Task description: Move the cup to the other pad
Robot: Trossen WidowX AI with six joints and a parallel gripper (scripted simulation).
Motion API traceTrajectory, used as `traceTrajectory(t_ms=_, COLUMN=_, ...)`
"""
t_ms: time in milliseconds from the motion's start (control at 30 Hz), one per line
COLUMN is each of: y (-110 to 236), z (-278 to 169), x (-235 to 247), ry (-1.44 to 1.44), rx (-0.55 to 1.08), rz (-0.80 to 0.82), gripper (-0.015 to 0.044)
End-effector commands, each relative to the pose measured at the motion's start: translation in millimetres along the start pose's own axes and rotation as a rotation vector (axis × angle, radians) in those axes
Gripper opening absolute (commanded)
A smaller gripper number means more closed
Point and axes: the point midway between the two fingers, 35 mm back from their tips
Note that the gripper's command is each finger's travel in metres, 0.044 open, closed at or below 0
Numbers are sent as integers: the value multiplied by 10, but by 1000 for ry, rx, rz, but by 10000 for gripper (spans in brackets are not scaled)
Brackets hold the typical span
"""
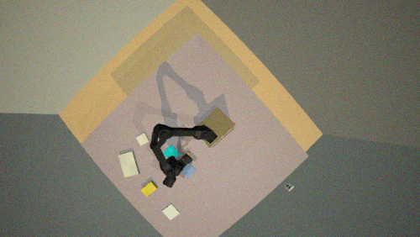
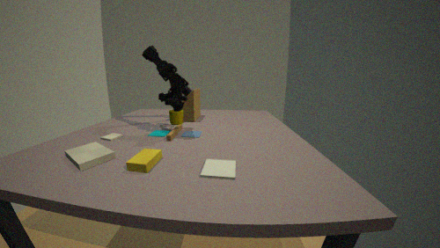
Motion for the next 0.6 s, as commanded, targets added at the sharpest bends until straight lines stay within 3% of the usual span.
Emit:
traceTrajectory(t_ms=0, y=5, z=96, x=12, ry=5, rx=-4, rz=0, gripper=0)
traceTrajectory(t_ms=567, y=17, z=524, x=137, ry=5, rx=-6, rz=1, gripper=0)
Point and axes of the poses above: the point midway between the two fingers, 35 mm back from their tips, its own y axis back along the fingers, its own x axis across the jaws, z = x × y, and after that the axes turned 12 degrees about -y, right-handed
